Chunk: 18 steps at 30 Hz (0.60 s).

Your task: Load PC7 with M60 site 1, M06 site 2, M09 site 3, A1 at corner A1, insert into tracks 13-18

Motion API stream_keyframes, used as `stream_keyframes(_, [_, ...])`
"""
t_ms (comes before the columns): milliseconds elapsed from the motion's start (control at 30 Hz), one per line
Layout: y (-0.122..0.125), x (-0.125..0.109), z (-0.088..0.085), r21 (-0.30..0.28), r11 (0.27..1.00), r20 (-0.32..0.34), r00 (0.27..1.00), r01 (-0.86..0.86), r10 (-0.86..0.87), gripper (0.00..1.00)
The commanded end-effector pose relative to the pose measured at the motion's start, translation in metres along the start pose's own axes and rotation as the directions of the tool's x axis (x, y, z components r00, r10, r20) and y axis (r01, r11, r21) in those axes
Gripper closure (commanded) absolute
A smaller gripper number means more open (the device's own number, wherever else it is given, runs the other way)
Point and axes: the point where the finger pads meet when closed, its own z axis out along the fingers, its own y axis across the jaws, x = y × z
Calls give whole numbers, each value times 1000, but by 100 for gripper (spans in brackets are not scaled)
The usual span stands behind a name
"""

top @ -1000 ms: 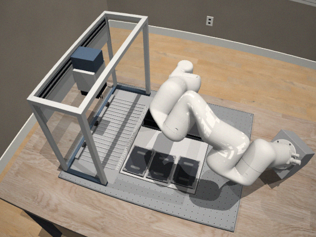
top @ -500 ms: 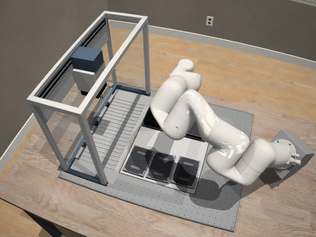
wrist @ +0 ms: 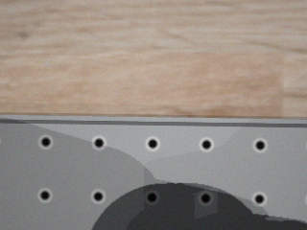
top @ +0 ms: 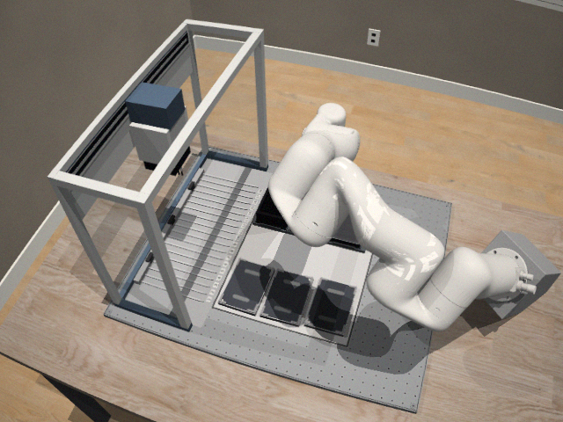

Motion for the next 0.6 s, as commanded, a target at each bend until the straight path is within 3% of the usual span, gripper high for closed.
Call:
stream_keyframes(0, [-1,4,-2,2,1000,-3,1000,1,-1,0])
stream_keyframes(300, [-1,4,-2,2,1000,-3,1000,1,-1,0])
stream_keyframes(567, [-1,4,-12,2,1000,-3,1000,1,-1,0])
